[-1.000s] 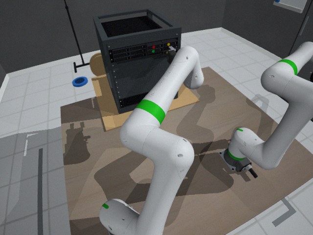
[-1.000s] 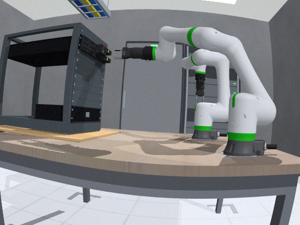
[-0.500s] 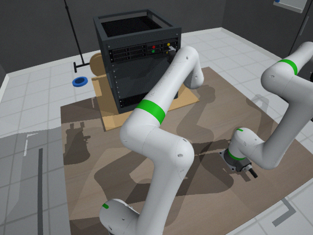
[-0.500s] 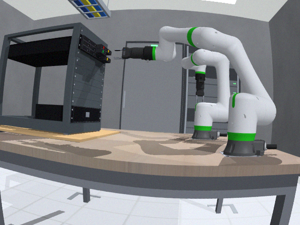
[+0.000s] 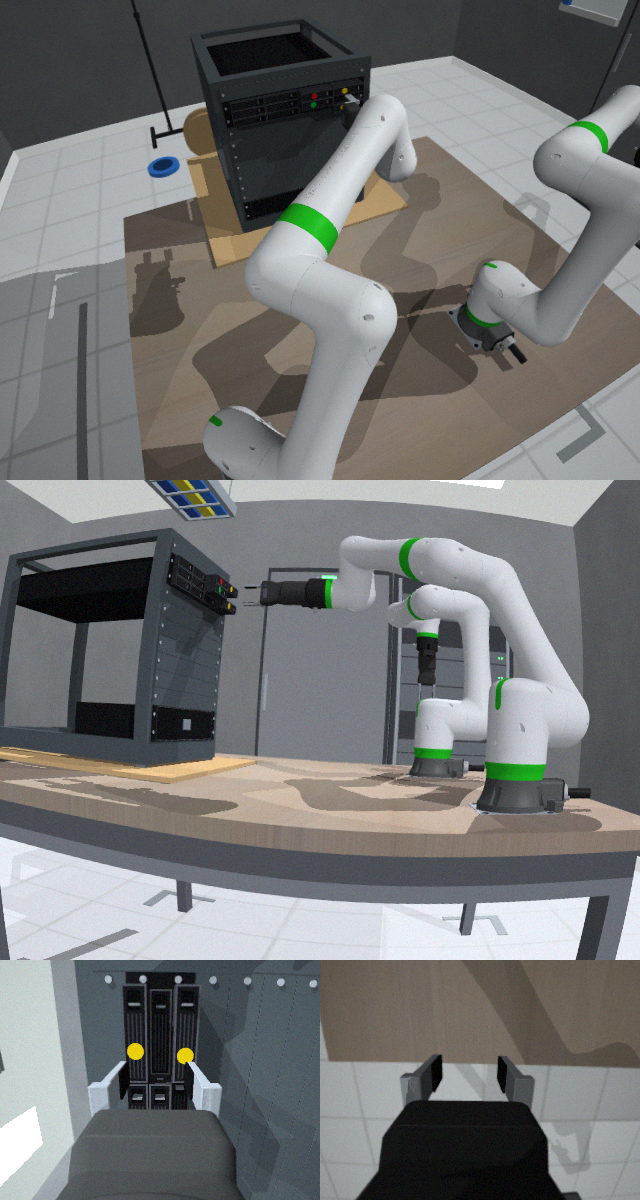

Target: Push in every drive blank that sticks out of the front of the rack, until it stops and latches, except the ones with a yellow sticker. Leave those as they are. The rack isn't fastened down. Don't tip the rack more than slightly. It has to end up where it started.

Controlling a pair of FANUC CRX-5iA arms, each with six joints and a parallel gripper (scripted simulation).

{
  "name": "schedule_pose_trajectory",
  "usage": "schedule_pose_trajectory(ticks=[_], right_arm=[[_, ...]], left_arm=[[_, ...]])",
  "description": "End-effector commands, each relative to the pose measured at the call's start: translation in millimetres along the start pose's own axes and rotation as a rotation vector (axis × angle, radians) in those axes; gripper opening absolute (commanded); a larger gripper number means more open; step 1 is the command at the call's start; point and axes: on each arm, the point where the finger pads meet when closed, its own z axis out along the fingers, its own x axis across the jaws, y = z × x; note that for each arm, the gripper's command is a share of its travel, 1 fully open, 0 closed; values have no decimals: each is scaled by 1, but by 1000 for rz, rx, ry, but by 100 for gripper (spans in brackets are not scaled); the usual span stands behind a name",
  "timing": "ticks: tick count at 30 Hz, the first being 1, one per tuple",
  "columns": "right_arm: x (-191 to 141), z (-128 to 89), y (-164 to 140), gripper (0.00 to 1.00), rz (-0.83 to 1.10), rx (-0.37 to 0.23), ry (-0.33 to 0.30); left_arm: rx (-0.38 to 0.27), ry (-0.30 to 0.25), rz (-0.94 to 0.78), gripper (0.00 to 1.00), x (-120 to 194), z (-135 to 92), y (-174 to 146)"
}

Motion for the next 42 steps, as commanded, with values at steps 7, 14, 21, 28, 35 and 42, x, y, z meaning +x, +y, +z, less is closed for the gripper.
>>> schedule_pose_trajectory(ticks=[7, 14, 21, 28, 35, 42], right_arm=[[0, -1, 0, 100, 0, -2, 0], [0, -1, 0, 100, 0, -2, 0], [0, -1, 0, 100, 0, -2, 0], [0, -1, 0, 100, 0, -2, 0], [0, -1, 0, 100, 0, -2, 0], [0, -1, 0, 100, 0, -2, 0]], left_arm=[[0, -2, -2, 100, -2, 0, 0], [0, -2, -2, 0, -2, 0, 0], [0, -2, -2, 0, -2, 0, 0], [0, -2, -2, 0, -2, 0, 0], [0, -2, -2, 0, -2, 0, 0], [0, -2, -2, 0, -2, 0, 0]])
